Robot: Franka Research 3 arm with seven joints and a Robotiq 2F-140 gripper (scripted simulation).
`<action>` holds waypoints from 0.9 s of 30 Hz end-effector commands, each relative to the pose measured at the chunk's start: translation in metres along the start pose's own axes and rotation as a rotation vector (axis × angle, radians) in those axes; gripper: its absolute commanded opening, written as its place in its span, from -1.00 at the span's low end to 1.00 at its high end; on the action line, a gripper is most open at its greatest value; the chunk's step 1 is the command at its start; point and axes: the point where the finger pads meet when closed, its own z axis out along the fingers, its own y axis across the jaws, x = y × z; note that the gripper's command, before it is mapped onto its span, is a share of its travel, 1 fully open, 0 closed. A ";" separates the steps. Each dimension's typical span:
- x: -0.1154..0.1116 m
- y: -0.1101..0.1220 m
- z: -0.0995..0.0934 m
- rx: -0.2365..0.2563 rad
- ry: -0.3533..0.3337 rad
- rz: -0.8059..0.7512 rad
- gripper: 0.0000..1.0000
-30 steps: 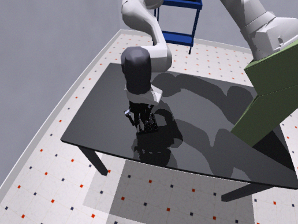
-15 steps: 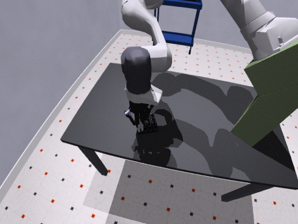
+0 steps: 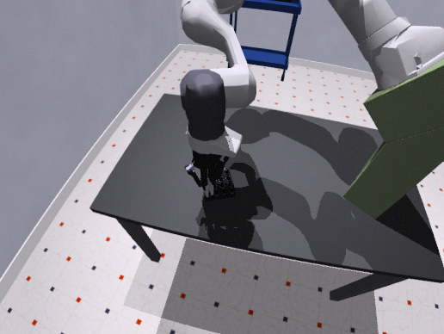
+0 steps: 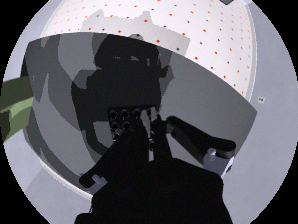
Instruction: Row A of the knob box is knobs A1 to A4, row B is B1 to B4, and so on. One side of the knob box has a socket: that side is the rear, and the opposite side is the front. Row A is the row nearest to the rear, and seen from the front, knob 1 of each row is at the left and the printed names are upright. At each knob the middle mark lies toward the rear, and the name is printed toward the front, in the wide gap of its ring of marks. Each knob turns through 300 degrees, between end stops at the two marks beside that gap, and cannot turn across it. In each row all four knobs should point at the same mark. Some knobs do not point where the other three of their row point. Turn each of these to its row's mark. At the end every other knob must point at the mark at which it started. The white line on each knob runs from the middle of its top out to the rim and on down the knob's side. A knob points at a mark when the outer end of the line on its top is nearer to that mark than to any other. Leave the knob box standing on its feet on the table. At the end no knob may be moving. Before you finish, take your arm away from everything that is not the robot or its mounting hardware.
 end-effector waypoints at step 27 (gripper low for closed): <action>-0.001 -0.001 0.002 0.001 0.000 -0.164 -0.90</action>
